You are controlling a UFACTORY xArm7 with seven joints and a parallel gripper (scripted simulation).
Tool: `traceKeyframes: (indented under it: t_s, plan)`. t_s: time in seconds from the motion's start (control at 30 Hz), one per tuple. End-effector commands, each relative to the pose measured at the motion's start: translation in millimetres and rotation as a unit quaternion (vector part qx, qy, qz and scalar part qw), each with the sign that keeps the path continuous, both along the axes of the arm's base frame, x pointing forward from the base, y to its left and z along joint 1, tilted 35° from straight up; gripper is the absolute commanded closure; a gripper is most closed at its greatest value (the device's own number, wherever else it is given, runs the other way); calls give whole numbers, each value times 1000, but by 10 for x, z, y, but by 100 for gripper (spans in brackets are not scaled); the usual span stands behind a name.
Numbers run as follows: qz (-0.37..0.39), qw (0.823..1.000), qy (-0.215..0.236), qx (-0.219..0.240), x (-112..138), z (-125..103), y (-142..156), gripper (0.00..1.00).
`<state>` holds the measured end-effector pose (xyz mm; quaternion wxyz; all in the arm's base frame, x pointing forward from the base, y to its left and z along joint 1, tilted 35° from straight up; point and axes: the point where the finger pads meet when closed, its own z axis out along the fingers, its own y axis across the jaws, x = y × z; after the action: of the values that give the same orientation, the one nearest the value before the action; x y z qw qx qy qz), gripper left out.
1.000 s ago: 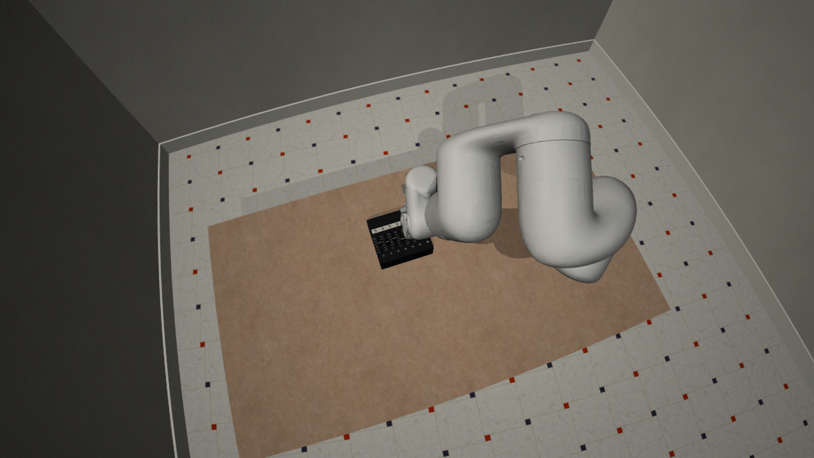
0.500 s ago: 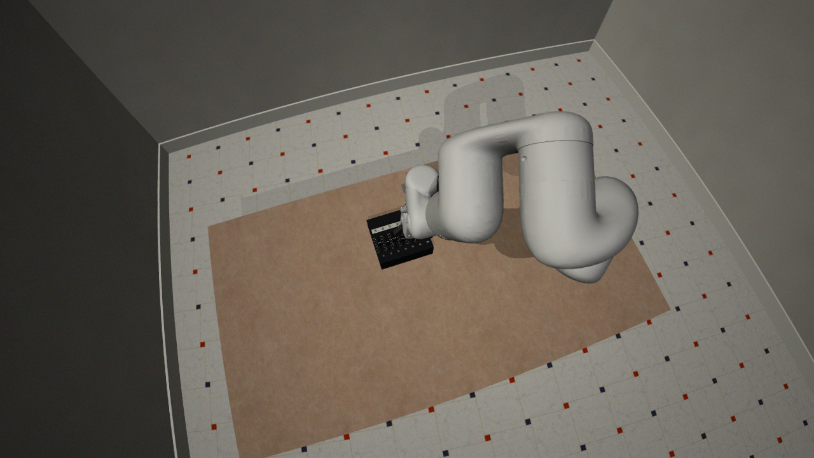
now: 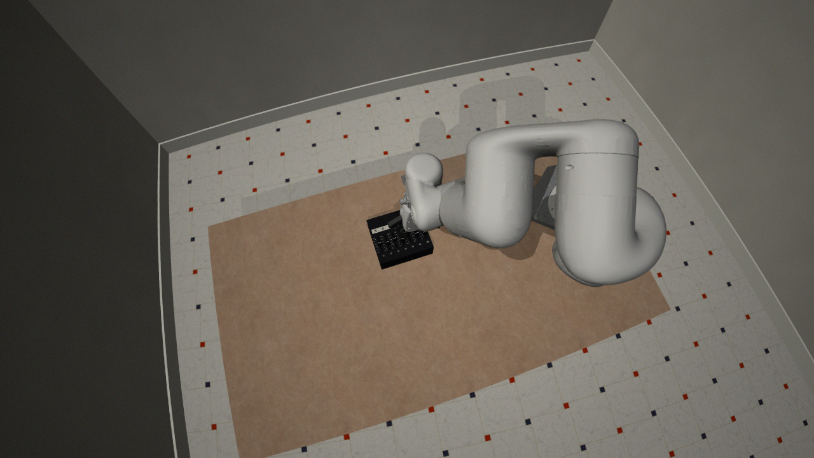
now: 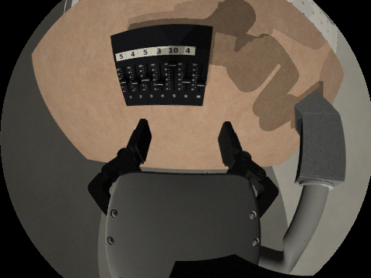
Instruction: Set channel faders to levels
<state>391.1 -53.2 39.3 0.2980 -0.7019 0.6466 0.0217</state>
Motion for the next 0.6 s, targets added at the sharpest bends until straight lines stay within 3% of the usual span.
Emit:
traceKeyframes:
  t_s: [0.0,0.57]
  plan:
    - [0,1000,0,0,-87,224,-119,0]
    - [0,1000,0,0,-132,328,-176,0]
